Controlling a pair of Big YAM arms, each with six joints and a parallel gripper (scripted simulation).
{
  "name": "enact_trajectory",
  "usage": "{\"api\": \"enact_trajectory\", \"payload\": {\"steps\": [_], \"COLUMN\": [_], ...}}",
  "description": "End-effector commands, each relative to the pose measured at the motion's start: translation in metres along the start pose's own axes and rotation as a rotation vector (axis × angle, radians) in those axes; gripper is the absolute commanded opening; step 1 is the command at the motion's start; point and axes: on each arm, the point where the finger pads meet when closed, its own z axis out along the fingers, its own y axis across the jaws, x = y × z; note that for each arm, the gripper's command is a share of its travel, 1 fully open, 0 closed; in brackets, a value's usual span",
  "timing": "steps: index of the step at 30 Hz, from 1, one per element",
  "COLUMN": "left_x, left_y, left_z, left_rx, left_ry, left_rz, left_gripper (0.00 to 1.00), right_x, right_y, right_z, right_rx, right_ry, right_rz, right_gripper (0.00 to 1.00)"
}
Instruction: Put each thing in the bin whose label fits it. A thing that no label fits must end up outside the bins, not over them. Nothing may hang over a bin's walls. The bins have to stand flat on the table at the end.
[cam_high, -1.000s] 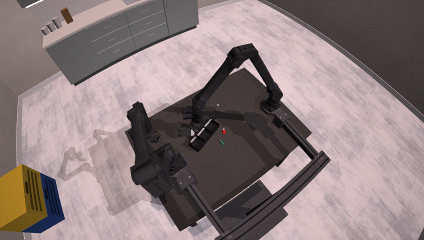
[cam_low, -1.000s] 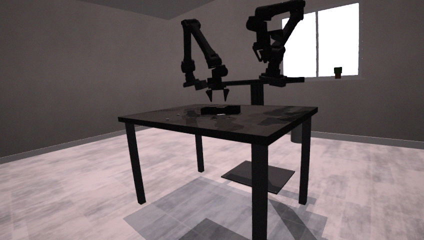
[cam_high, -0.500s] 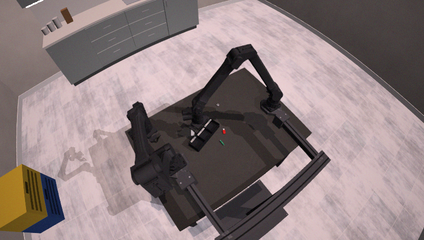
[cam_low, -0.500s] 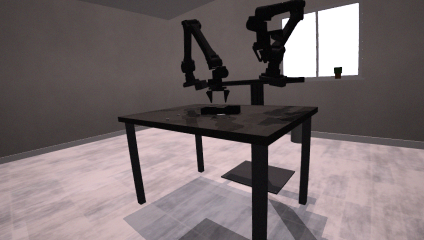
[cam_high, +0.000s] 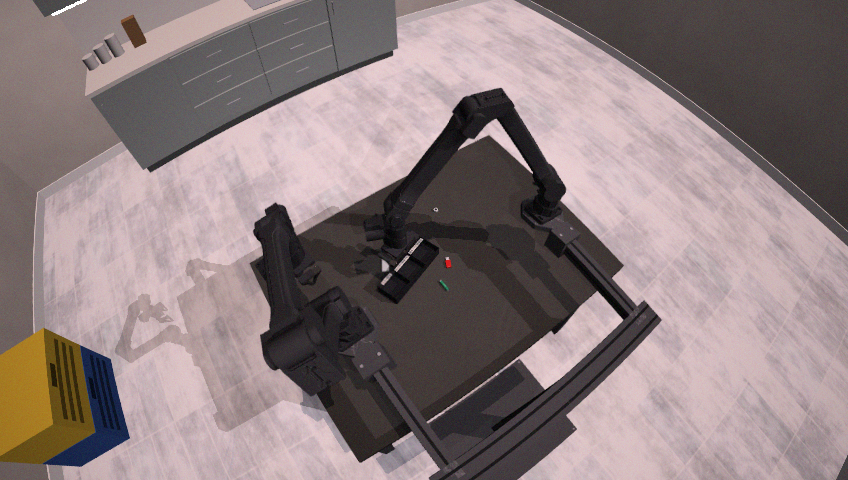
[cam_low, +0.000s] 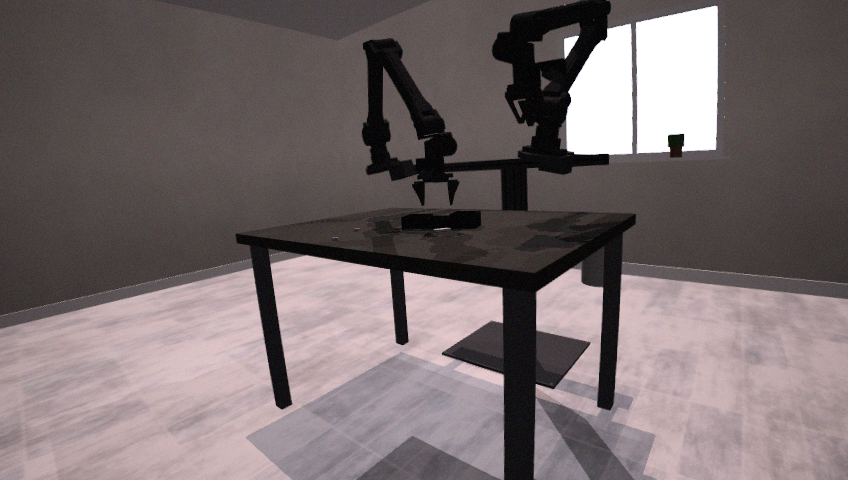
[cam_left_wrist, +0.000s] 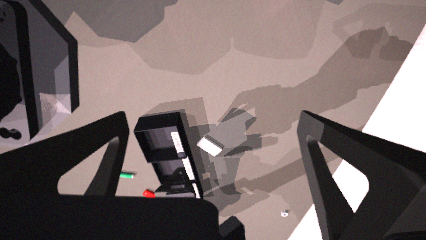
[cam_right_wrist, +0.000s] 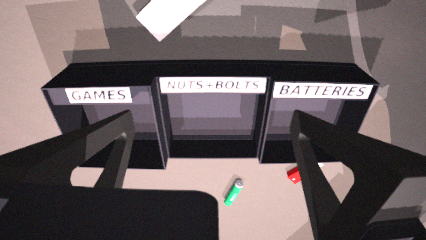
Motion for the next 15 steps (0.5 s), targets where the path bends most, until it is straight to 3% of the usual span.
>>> {"api": "enact_trajectory", "payload": {"steps": [1,14,15], "left_x": [-0.001,-0.001,-0.001], "left_y": [-0.003,-0.003,-0.003], "left_z": [-0.001,-0.001,-0.001], "left_rx": [0.016,0.016,0.016], "left_ry": [0.007,0.007,0.007], "left_rz": [0.002,0.002,0.002], "left_gripper": [1.00,1.00,1.00], "right_x": [-0.011,-0.011,-0.022], "right_y": [0.008,0.008,0.009], "right_z": [-0.008,-0.009,-0.014], "right_rx": [-0.019,-0.019,-0.026], "right_ry": [-0.019,-0.019,-0.025], "right_rz": [0.003,0.003,0.007], "right_gripper": [1.00,1.00,1.00]}}
